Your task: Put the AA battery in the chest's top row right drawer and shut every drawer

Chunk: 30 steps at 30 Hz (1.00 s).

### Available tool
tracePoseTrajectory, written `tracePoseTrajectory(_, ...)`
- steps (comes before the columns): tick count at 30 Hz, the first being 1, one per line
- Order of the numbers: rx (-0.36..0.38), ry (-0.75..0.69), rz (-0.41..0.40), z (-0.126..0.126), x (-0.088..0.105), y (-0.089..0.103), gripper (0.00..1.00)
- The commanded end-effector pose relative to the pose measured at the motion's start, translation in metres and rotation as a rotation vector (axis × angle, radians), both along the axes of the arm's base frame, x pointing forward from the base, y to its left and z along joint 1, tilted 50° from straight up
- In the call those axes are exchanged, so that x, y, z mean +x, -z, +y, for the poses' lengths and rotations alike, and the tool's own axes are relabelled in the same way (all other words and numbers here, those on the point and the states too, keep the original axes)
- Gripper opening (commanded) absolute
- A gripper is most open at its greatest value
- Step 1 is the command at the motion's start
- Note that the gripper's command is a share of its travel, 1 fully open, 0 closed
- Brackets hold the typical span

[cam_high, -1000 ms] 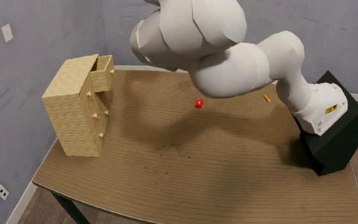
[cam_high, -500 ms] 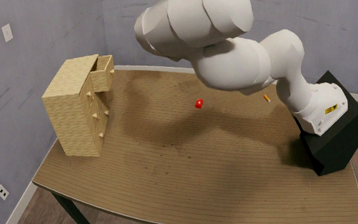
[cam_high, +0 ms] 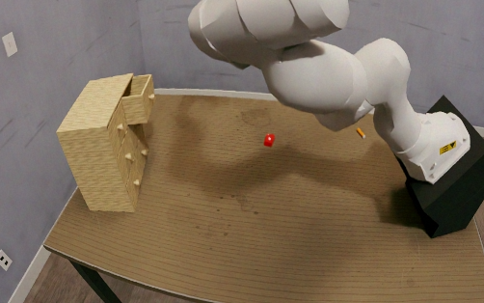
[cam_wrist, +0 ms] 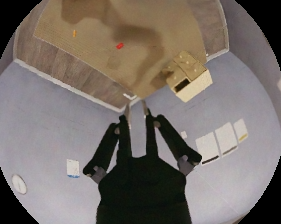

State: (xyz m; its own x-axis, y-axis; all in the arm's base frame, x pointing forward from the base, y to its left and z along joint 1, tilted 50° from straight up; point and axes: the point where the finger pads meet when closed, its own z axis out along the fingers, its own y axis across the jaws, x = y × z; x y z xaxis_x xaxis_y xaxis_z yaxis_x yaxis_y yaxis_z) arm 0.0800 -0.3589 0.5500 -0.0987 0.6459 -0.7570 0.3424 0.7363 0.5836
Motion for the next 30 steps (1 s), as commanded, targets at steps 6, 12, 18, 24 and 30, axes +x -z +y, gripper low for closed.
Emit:
tracePoseTrajectory(6,-0.187,-0.050,0.026,-0.014,-0.007,0.014,0.28)
tracePoseTrajectory(12,-0.230,-0.062,0.029,-0.020,-0.009,0.020,0.28)
tracePoseTrajectory(18,-0.294,-0.079,0.034,-0.028,-0.011,0.029,0.28)
tracePoseTrajectory(24,-0.345,-0.093,0.039,-0.035,-0.012,0.037,0.28)
tracePoseTrajectory(30,-0.394,-0.107,0.045,-0.041,-0.014,0.045,0.28)
